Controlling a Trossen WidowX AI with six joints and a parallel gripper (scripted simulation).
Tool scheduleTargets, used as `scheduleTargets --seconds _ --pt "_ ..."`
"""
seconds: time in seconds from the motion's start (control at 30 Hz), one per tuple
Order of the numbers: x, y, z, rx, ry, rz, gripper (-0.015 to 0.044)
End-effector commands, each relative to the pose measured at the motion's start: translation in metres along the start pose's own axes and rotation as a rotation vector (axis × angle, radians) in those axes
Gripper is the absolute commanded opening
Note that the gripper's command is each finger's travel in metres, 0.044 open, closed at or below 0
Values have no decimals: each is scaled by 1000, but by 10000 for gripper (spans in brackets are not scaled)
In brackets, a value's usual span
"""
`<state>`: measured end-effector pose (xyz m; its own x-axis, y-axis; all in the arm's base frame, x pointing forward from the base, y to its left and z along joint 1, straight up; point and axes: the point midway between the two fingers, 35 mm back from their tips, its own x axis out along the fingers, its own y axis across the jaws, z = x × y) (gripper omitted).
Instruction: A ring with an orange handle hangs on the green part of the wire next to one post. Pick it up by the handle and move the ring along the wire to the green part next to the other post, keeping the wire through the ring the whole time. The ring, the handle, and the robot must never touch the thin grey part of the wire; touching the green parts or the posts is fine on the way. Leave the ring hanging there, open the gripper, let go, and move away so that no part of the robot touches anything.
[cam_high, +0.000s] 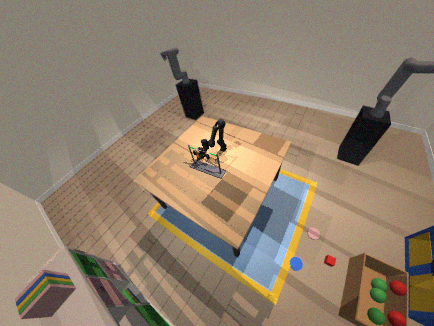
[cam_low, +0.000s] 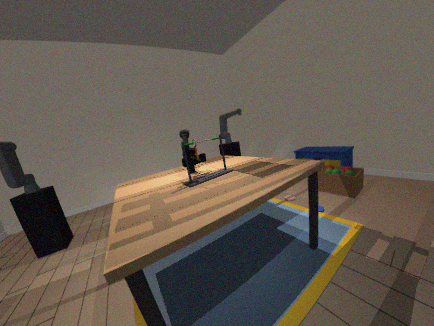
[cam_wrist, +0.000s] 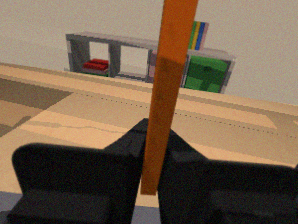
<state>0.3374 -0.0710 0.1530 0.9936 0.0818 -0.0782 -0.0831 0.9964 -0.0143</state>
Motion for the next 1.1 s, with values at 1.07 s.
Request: scheduleTargets --seconds 1.07 --pt "-1 30 0 -39 6 -48 -150"
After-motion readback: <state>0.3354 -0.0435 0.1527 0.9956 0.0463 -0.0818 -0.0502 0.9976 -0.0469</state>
